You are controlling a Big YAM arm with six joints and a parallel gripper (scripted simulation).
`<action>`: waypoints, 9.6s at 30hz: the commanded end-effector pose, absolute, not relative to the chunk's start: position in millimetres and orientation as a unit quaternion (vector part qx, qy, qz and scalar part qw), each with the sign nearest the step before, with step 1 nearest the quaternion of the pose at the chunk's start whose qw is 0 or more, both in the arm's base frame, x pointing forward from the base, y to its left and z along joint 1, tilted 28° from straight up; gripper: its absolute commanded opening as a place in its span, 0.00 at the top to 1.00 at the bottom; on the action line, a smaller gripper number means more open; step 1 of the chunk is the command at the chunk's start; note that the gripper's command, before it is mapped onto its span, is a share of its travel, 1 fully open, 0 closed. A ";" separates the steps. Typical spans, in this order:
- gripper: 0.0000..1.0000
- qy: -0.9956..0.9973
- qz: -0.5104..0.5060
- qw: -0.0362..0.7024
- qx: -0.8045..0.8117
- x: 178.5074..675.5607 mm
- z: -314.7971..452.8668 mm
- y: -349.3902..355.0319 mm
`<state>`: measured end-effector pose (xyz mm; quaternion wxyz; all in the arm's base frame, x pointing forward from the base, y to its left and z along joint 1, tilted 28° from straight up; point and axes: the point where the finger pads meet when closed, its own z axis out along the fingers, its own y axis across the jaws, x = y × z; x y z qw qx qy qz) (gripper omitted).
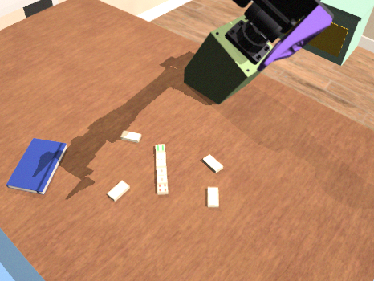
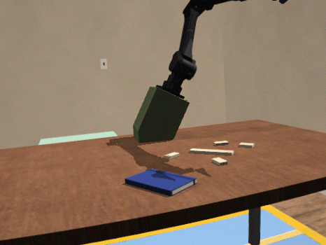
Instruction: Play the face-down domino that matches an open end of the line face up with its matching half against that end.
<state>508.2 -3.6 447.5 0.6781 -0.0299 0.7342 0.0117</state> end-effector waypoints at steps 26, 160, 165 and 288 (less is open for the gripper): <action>0.00 0.729 -0.010 0.685 -0.009 354.0 380.6 -162.8; 0.00 0.969 0.237 0.031 0.057 343.8 21.6 -34.0; 0.00 0.969 0.237 0.031 0.057 343.8 21.6 -34.0; 0.31 0.962 0.243 0.010 0.126 297.6 -82.9 143.8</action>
